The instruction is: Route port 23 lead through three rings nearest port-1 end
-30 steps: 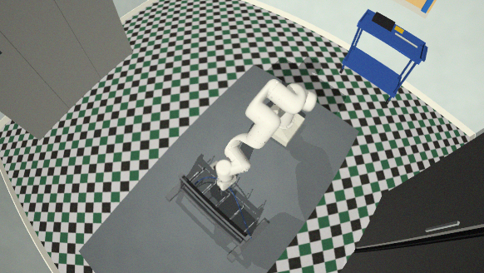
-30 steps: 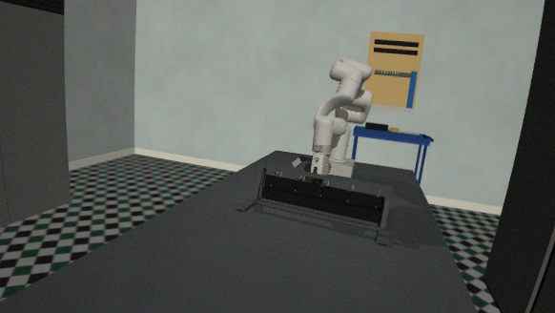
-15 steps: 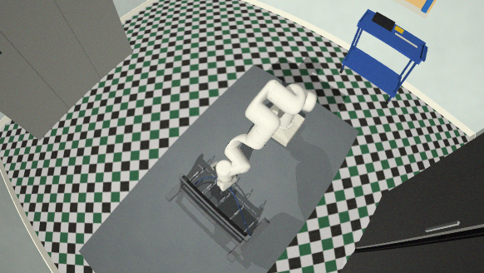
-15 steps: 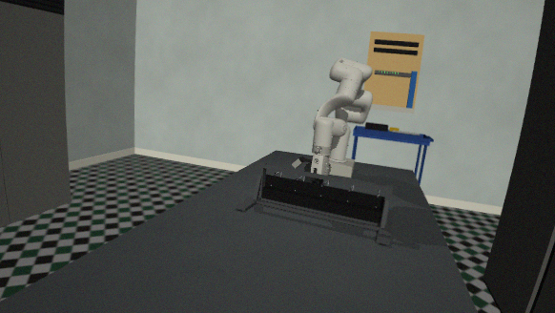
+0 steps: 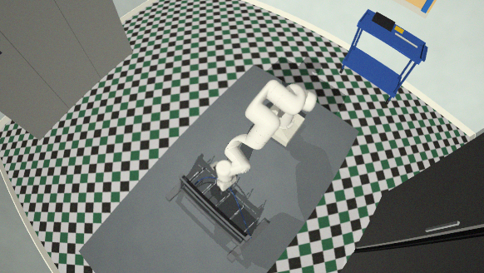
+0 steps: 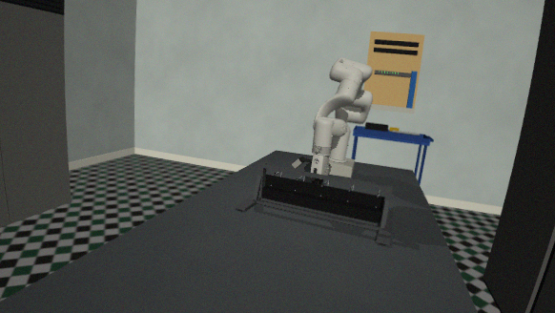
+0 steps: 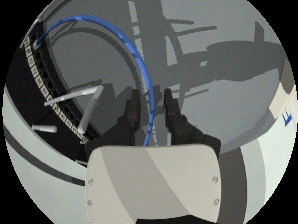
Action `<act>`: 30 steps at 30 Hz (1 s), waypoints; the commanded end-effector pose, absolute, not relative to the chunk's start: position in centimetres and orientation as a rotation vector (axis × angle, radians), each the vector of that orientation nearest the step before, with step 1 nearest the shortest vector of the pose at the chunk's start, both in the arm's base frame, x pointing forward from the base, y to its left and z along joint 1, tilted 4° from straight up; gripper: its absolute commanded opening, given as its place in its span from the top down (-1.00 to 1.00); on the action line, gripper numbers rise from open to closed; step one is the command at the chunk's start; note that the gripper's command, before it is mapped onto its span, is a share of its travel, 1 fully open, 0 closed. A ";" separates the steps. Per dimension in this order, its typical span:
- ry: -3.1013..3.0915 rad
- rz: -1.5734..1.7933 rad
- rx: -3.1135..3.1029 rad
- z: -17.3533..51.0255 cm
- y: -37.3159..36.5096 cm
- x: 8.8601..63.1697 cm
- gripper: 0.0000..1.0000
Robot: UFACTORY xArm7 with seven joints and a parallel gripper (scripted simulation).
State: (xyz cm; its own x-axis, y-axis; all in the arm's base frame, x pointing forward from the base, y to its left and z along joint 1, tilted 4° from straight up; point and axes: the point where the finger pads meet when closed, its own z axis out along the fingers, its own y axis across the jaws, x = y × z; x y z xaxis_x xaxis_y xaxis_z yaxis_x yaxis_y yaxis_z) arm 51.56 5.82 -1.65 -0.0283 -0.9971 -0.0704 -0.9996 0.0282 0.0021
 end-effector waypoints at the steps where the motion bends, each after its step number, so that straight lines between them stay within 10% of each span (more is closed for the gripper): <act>1: 2.215 0.074 -2.152 -1.5 5.8 51.7 0.33; 2: 2.215 0.074 -2.152 -1.5 5.8 51.7 1.00; 30: 2.215 0.074 -2.152 -1.5 5.8 51.7 1.00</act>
State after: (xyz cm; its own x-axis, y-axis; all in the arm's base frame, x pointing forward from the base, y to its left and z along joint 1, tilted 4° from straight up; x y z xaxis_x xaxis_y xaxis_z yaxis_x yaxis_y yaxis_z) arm 51.56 5.82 -1.66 -0.0283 -0.9971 -0.0704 -0.9996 0.0282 0.0021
